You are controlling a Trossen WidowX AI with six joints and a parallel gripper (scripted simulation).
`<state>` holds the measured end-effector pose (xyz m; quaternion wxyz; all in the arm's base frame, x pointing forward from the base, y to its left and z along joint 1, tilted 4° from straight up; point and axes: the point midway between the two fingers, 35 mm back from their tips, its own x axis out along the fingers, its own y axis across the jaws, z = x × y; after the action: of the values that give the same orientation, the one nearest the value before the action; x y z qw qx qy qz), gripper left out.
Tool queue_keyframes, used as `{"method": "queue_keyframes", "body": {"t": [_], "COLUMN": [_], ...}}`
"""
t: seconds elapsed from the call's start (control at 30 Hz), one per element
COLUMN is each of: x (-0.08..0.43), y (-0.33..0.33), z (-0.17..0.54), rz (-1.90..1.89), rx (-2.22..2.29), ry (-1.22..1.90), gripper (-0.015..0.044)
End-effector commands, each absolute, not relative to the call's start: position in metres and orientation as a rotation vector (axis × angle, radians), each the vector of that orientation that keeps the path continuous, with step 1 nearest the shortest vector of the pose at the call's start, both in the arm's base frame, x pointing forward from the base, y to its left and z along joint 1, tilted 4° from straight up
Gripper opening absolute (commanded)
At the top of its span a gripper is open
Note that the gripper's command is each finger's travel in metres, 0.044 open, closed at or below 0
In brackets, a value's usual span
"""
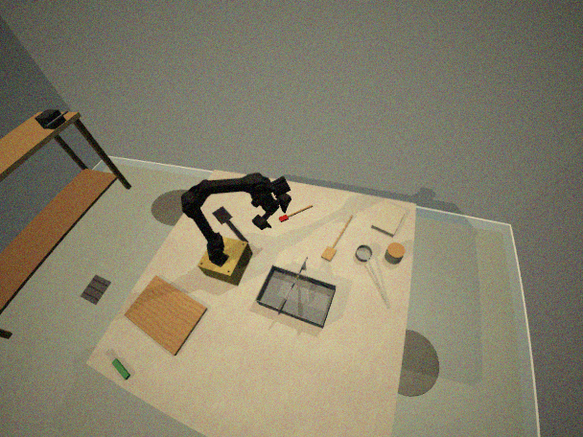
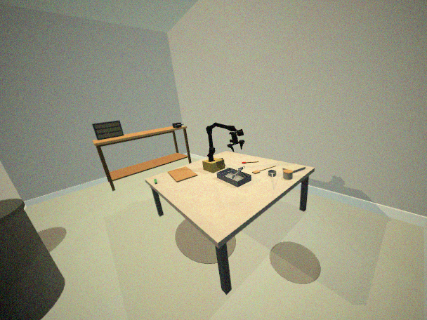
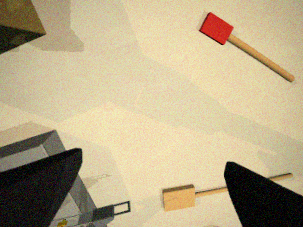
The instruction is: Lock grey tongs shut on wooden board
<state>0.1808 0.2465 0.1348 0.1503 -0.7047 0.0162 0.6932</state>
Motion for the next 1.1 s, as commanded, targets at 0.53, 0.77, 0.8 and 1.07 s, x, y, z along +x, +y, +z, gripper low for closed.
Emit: {"method": "queue_keyframes", "body": {"t": [0.53, 0.77, 0.8, 1.07], "x": [0.388, 0.387, 0.385, 0.384], "y": [0.070, 0.071, 0.074, 0.075], "z": [0.048, 0.048, 0.048, 0.046], "rz": [1.454, 1.454, 1.454, 1.454], "rx": [-1.396, -1.396, -1.395, -1.395], "ry": [1.029, 1.029, 1.029, 1.029], "gripper": [0.0440, 0.0440, 0.0440, 0.0440]}}
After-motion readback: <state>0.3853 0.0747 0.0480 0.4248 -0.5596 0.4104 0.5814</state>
